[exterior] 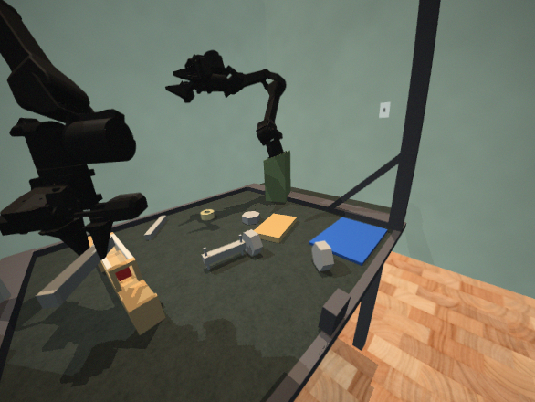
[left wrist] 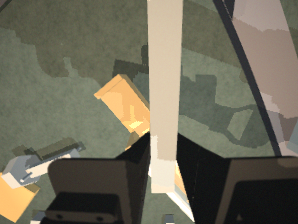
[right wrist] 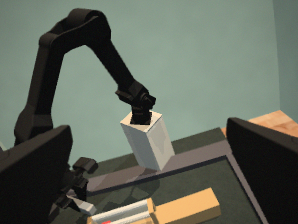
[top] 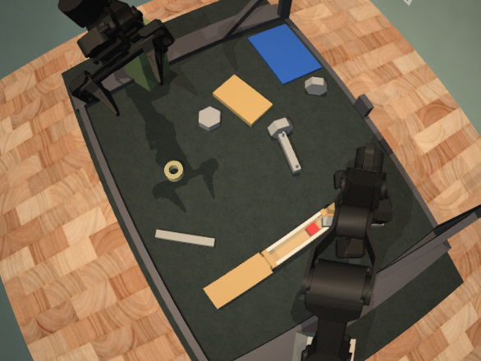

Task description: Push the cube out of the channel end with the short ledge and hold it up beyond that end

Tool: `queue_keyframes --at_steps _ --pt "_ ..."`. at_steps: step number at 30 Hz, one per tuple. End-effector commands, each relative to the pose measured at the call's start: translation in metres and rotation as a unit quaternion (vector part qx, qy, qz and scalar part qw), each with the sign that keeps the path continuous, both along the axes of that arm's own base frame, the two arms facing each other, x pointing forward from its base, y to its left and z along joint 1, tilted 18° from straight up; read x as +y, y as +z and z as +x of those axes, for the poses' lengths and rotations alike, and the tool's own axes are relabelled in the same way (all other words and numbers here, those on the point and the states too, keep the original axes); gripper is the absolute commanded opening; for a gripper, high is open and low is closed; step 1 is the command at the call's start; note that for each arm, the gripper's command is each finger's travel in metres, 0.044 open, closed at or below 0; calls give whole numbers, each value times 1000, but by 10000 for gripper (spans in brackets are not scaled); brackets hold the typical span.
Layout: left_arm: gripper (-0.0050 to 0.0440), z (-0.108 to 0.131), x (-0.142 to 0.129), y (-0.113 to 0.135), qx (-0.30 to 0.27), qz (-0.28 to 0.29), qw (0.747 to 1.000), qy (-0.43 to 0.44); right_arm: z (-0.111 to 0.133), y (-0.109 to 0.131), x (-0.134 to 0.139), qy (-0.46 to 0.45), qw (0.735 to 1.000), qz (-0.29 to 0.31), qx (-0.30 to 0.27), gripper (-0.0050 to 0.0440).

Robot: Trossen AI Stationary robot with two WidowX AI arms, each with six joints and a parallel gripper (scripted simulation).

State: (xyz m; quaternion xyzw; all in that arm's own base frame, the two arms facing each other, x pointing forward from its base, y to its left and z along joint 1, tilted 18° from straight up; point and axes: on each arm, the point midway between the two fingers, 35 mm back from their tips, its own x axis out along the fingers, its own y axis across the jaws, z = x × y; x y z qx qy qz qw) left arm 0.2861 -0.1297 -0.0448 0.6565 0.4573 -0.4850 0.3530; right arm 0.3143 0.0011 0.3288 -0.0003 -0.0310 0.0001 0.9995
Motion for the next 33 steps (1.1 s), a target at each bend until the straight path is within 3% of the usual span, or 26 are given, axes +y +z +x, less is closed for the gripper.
queue_keyframes --at_steps 1,6,8,9,15,17,28,33 --pt "0 15 8 28 -21 -19 1000 15 -2 8 0 -1 1000 1 -10 400" --pt "0 25 48 65 -30 -27 998 58 -2 8 0 -1 1000 1 -10 400" --pt "0 19 69 51 -12 -21 997 75 -2 8 0 -1 1000 1 -10 400" --pt "0 27 77 62 -33 -30 996 83 -2 8 0 -1 1000 1 -10 400" --pt "0 24 129 75 -47 -38 990 131 -2 8 0 -1 1000 1 -10 400" --pt "0 24 129 75 -47 -38 990 131 -2 8 0 -1 1000 1 -10 400" --pt "0 -2 219 99 -80 -38 971 221 -2 8 0 -1 1000 1 -10 400" --pt "0 -18 248 107 -93 -35 963 252 -2 8 0 -1 1000 1 -10 400"
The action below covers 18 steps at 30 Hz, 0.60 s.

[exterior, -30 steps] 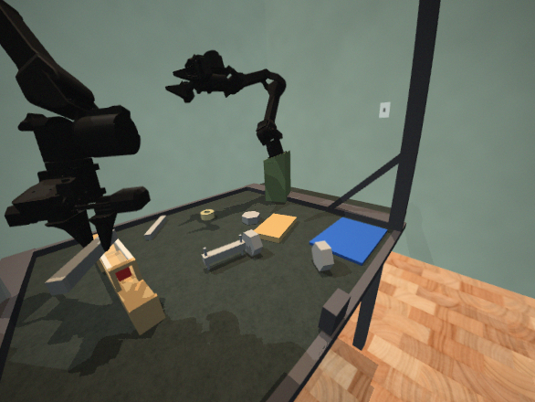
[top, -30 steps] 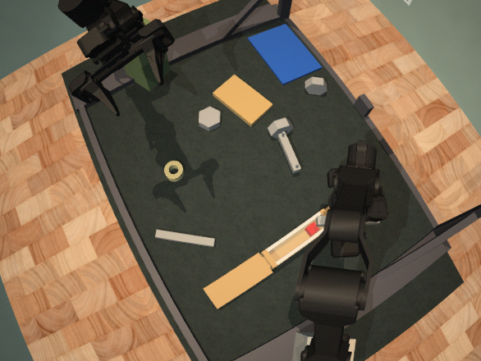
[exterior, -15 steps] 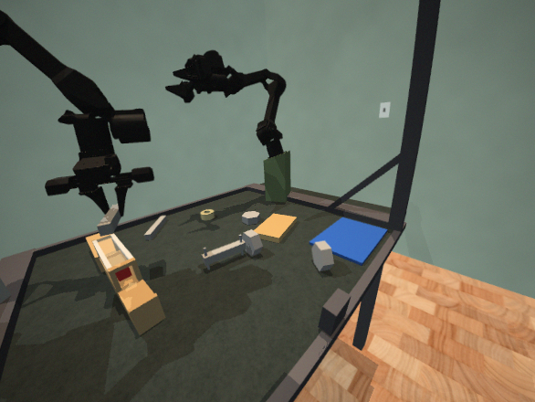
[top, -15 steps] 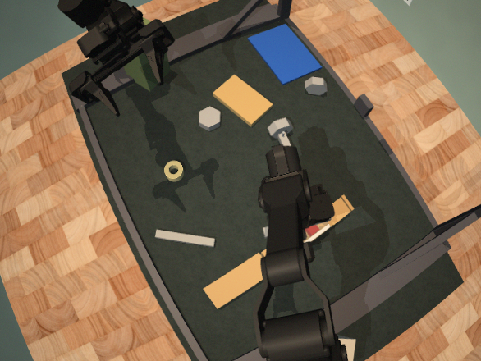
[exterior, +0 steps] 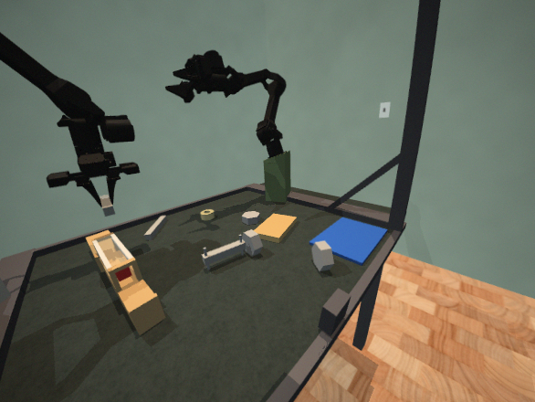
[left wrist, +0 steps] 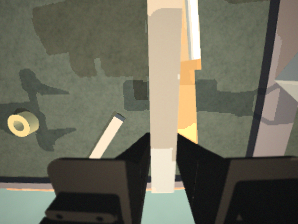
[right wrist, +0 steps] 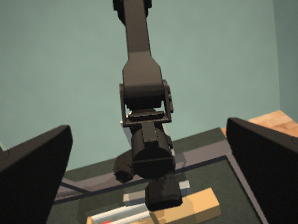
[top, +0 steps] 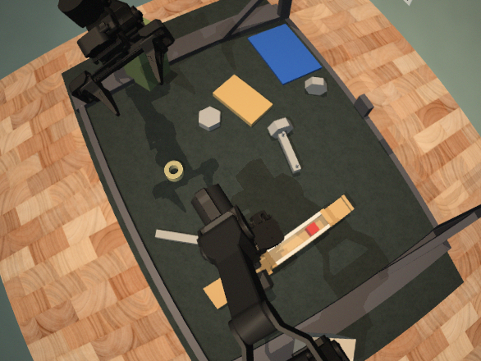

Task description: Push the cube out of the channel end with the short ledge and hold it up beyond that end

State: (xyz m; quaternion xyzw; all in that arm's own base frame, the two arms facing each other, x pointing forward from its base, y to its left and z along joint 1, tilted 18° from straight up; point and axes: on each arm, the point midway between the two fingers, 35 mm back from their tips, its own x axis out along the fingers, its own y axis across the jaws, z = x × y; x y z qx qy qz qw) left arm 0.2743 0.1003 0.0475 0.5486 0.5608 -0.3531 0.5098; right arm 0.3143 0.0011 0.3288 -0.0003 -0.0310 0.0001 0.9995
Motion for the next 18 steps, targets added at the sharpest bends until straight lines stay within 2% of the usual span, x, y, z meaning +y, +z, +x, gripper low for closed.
queue_keyframes --at_steps 1,8,9,10,11,16,18 --pt "0 -7 18 14 -24 0 1000 14 -2 8 0 -1 1000 1 -10 400" --pt "0 -42 61 22 -36 10 997 71 -2 8 0 -1 1000 1 -10 400" --pt "0 -47 50 -13 4 -15 998 57 -2 8 0 -1 1000 1 -10 400" --pt "0 -42 47 -31 5 -16 999 47 -2 8 0 -1 1000 1 -10 400" --pt "0 -31 59 -18 -34 8 998 53 -2 8 0 -1 1000 1 -10 400" --pt "0 -33 64 -37 -34 11 998 56 -2 8 0 -1 1000 1 -10 400" --pt "0 -33 64 -37 -34 11 998 56 -2 8 0 -1 1000 1 -10 400"
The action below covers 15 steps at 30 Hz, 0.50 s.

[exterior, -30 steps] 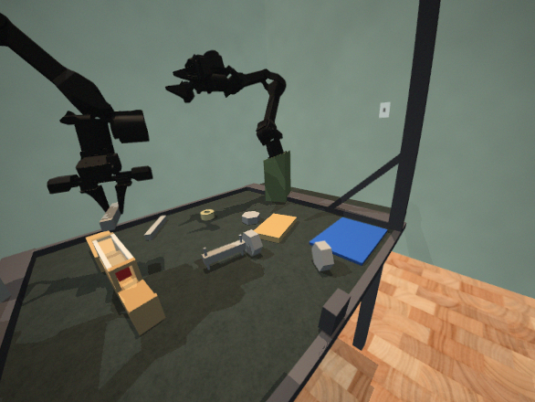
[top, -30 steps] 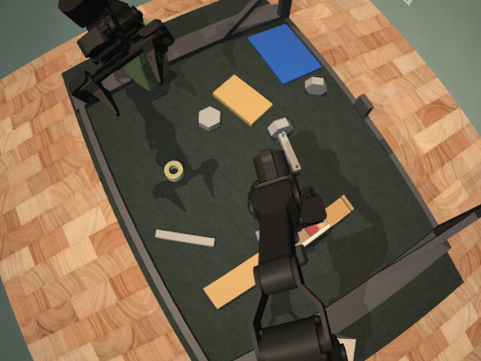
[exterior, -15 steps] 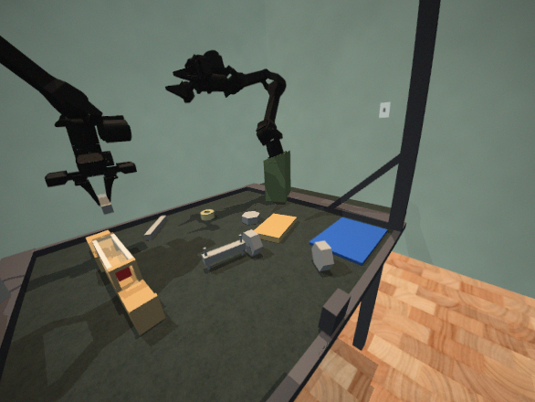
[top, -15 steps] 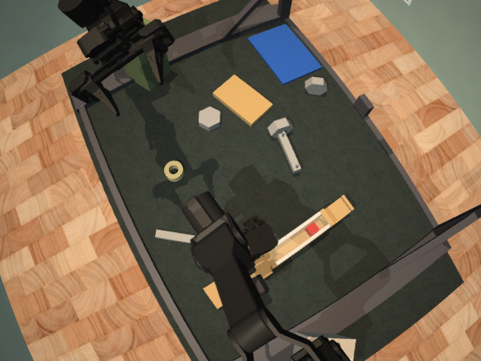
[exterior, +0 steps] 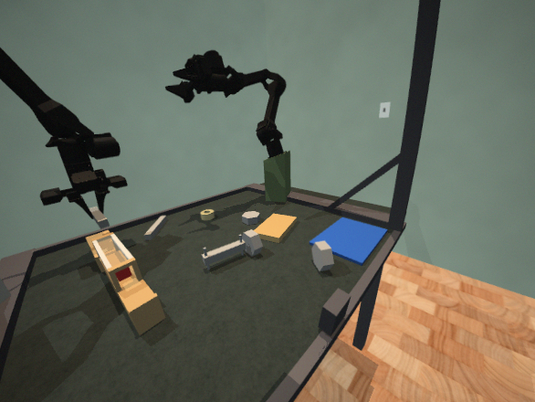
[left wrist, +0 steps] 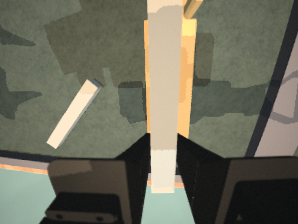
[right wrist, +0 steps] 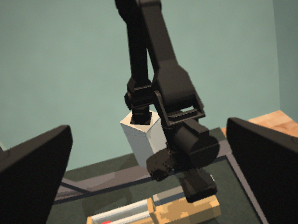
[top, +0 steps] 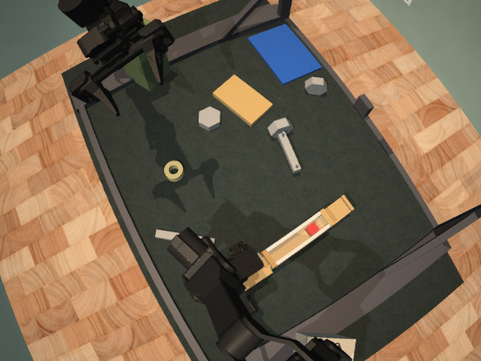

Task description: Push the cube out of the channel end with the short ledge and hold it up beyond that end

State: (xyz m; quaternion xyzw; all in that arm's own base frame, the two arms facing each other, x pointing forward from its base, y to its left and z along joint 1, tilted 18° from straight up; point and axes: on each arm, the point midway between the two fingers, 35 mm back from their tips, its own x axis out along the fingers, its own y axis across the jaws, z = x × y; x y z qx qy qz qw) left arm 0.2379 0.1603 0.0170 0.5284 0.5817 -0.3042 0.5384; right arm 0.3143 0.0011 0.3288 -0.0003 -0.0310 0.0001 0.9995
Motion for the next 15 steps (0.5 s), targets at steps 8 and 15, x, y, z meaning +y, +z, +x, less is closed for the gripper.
queue_keyframes --at_steps 8,15 --pt "0 -2 6 -25 -4 1 1000 -1 -2 8 0 -1 1000 1 -10 400" --pt "0 -5 4 -29 2 -2 1000 0 -2 8 0 -1 1000 1 -10 400"
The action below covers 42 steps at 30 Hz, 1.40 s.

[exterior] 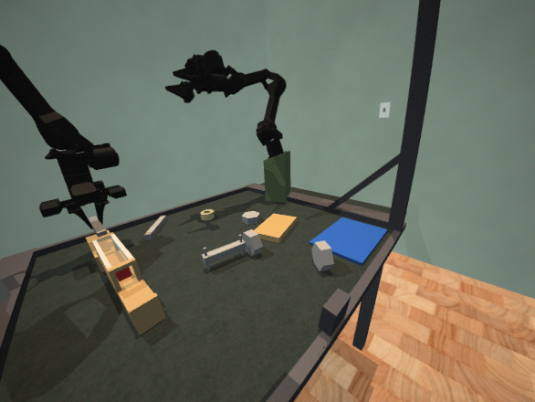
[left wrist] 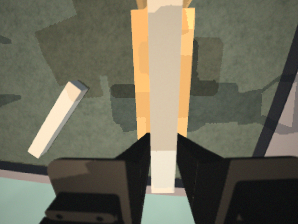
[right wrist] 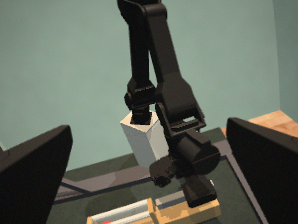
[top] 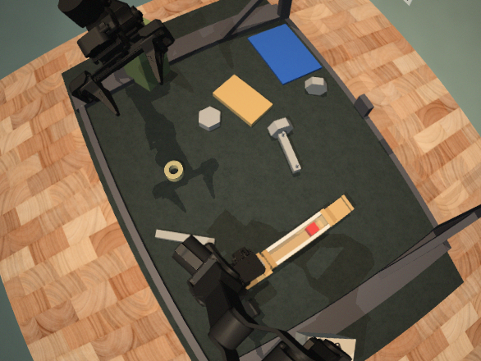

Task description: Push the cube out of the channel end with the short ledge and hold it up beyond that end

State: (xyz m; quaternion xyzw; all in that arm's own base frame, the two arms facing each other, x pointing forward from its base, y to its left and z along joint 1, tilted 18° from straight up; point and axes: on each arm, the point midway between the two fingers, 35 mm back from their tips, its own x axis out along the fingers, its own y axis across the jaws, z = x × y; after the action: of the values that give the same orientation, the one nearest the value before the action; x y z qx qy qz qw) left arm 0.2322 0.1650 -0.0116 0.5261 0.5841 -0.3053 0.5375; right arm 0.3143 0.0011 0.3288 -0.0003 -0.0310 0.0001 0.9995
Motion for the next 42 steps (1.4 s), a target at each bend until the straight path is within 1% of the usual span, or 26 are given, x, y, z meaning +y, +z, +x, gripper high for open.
queue_keyframes --at_steps 1,34,42 --pt "0 1 0 0 -1 -1 1000 -2 -2 8 0 -1 1000 1 -10 400" --pt "0 4 7 -27 -1 -2 1000 -2 -2 8 0 -1 1000 1 -10 400" --pt "0 5 8 -29 -1 -2 1000 -2 -2 8 0 -1 1000 1 -10 400"
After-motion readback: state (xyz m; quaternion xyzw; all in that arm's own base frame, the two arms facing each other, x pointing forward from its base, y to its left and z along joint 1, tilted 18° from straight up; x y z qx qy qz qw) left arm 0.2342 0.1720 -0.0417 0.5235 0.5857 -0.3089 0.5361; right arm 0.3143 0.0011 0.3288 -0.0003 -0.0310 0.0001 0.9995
